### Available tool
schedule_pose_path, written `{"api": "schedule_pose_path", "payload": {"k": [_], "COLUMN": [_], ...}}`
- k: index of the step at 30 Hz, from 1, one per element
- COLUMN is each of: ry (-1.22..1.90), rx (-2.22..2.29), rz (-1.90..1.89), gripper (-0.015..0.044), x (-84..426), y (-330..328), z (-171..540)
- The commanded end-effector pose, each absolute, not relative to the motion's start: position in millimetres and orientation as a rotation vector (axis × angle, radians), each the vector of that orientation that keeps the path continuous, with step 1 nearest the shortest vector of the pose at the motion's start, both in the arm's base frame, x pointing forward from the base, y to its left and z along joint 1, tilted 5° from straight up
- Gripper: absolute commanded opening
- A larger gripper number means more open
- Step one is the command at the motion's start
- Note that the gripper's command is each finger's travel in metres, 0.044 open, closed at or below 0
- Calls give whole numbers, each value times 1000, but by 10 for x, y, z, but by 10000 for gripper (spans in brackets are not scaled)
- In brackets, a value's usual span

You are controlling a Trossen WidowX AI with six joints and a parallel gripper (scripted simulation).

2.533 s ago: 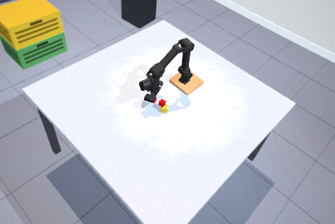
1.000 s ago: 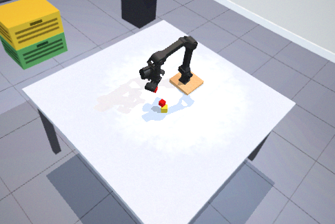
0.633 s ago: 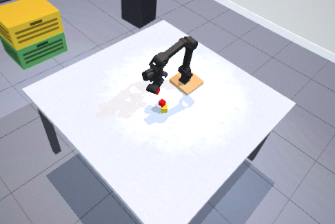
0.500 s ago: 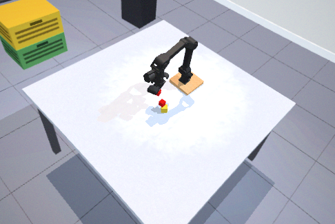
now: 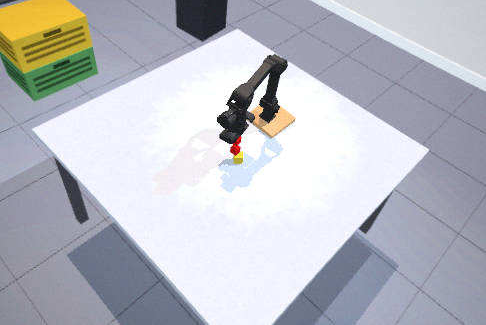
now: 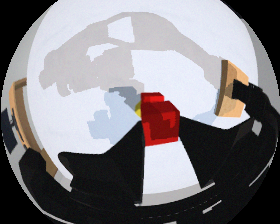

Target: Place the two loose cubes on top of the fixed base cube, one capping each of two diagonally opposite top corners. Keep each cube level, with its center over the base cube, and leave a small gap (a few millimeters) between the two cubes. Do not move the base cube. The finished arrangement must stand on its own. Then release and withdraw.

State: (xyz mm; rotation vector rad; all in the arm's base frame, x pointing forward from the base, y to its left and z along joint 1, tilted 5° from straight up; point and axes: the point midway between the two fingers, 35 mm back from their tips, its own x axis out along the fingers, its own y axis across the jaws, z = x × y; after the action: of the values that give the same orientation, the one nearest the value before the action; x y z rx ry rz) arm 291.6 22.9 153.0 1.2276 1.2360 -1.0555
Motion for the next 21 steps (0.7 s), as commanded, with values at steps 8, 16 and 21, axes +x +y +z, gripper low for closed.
{"api": "schedule_pose_path", "payload": {"k": [8,16,21], "ry": [1193,1184,1184], "rx": [1303,1321,1321], "rz": [-1117,-1132,-1132], "gripper": [105,105,105], "x": [2928,2927,2930], "y": [561,646,657], "z": [1557,1485,1329]}}
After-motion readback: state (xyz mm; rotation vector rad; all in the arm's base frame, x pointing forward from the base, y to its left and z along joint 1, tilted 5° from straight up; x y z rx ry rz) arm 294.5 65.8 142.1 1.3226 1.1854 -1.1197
